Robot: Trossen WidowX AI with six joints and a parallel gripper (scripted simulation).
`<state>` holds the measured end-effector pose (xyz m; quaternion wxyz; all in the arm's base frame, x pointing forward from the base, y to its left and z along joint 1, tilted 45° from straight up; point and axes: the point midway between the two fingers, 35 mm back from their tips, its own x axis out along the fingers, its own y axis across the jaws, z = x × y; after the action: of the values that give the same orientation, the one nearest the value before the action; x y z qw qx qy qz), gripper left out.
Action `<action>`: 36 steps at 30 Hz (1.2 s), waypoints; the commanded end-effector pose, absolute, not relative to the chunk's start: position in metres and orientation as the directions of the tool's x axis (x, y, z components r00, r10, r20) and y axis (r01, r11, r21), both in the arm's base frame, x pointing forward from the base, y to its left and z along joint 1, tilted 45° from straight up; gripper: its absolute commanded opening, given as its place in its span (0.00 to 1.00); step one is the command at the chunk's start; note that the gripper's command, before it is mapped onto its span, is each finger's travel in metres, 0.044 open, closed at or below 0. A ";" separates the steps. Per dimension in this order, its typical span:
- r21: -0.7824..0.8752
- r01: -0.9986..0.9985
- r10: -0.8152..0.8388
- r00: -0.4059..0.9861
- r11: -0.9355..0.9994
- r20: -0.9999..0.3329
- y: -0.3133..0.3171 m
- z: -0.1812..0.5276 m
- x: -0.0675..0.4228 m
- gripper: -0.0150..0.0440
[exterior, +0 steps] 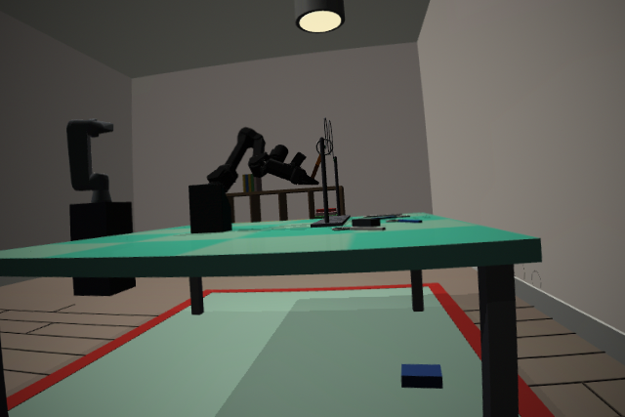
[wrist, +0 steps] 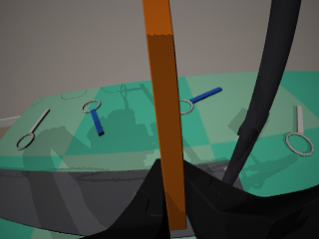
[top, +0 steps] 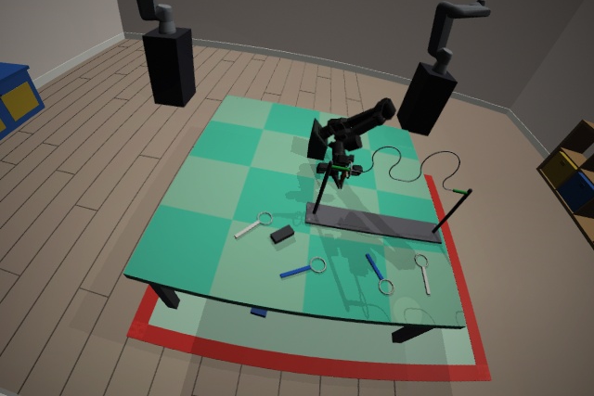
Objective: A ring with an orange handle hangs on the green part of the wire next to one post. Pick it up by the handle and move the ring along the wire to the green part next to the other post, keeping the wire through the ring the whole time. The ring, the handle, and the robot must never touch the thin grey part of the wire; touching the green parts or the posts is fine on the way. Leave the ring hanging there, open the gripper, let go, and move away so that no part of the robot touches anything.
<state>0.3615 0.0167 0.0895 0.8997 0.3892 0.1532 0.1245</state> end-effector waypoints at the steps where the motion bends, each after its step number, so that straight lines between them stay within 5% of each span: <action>1: 0.735 -0.105 0.343 0.922 0.669 -0.180 0.014 0.086 0.361 0.00; 36: 0.736 -0.105 0.342 0.922 0.669 -0.180 0.020 0.062 0.361 0.00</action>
<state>0.3614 0.0194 0.0625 0.9014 0.3853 0.1529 0.1250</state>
